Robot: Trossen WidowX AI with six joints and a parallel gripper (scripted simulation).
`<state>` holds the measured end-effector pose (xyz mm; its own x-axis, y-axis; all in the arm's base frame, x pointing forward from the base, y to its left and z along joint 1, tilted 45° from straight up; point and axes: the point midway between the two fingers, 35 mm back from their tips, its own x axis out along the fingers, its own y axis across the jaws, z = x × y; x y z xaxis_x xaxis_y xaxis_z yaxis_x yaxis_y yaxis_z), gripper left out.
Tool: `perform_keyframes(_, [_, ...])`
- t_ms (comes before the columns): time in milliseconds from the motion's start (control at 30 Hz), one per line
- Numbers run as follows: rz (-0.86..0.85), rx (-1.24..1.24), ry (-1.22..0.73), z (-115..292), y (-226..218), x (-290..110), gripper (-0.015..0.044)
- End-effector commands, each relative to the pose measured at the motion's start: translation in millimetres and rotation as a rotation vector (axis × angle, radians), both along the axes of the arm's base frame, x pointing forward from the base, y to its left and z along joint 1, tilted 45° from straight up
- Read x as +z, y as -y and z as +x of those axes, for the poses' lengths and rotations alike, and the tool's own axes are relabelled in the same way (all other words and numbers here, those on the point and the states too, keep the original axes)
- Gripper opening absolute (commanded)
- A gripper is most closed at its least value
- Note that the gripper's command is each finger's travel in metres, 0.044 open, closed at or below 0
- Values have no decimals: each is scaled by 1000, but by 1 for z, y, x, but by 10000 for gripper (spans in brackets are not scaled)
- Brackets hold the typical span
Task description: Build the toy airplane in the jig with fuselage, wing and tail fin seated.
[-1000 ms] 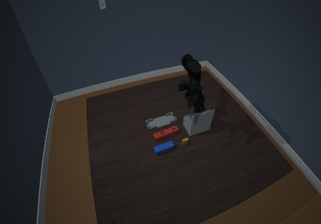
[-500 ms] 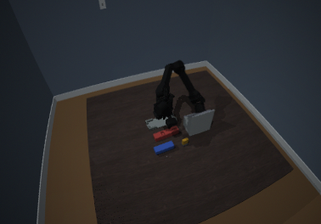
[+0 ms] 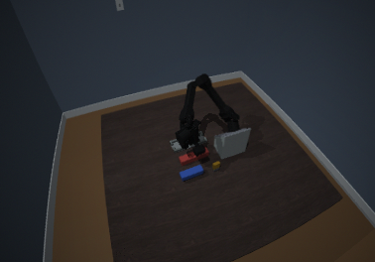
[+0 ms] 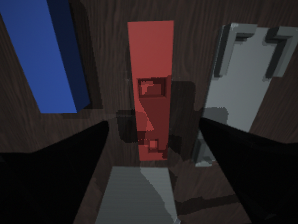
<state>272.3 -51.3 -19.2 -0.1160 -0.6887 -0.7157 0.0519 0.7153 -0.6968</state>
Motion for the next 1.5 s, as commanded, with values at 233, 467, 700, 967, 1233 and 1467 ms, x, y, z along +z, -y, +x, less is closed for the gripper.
perform_keyframes(233, [-6,13,-2,-3,15,-16,440])
perform_keyframes(467, [-5,13,-2,-4,22,-23,440])
perform_keyframes(700, [-6,13,-2,-5,30,-31,440])
perform_keyframes(967, [-7,13,-3,-6,39,-40,440])
perform_keyframes(1233, [-9,13,-3,-9,48,-49,440])
perform_keyframes(1467, [-9,13,-3,-9,49,-49,309])
